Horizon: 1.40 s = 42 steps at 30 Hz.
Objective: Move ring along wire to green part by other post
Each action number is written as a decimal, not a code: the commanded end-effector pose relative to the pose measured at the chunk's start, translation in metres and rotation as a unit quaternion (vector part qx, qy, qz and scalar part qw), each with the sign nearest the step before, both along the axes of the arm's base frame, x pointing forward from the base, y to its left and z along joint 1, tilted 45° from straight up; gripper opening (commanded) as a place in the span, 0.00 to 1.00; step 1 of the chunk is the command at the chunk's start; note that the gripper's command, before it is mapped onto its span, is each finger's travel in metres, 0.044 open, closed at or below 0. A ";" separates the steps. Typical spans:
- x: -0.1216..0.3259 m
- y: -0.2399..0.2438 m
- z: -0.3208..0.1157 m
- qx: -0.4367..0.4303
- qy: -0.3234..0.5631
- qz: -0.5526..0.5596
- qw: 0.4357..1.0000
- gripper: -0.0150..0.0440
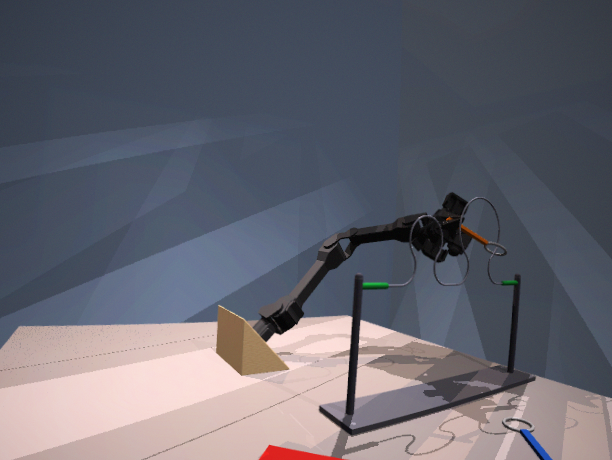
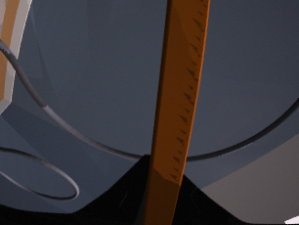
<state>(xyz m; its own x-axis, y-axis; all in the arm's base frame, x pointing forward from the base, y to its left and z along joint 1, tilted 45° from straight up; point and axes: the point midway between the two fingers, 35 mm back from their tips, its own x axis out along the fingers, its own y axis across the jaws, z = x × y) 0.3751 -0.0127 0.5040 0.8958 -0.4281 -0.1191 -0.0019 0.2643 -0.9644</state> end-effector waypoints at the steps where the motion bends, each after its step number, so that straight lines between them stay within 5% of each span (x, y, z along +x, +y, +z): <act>1: 0.001 0.001 -0.001 0.027 -0.002 0.000 1.000 0.00; 42: 0.013 0.009 -0.021 0.279 -0.024 0.038 0.959 0.00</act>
